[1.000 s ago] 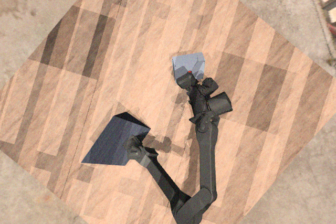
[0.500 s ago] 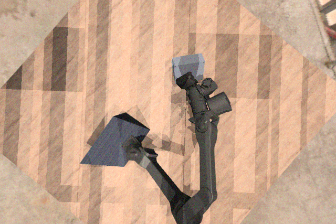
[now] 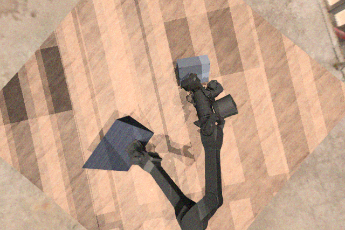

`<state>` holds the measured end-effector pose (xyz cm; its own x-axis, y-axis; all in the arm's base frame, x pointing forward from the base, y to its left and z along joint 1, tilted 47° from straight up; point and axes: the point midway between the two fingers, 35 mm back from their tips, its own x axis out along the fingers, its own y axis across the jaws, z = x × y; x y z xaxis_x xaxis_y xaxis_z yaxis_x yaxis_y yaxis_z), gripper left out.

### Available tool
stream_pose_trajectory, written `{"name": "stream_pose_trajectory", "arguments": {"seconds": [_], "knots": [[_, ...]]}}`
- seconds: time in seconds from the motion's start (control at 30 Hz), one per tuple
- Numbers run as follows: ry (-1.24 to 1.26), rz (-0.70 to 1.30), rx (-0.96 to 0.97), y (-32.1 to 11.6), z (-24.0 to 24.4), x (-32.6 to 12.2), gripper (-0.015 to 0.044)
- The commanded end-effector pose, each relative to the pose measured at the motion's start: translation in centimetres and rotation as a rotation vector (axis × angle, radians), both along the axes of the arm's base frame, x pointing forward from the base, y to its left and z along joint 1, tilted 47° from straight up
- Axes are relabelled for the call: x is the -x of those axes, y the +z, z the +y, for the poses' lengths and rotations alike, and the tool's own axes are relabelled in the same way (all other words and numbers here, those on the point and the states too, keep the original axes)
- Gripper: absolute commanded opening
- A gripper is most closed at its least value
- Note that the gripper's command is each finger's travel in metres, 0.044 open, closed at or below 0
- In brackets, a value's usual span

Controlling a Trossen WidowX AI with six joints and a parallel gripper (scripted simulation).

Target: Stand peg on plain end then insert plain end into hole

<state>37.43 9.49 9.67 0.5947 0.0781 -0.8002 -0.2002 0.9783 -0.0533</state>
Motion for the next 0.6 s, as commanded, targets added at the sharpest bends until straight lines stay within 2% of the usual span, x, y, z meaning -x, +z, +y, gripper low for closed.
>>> {"name": "stream_pose_trajectory", "arguments": {"seconds": [0.0, 0.03, 0.57], "knots": [[0.000, 0.000, 0.001, 0.2, 0.0, 0.1, 0.0420], [0.000, 0.000, 0.001, 0.3, 0.0, 0.2, 0.0440], [0.003, 0.001, 0.001, 2.5, -0.1, 1.5, 0.0440]]}}
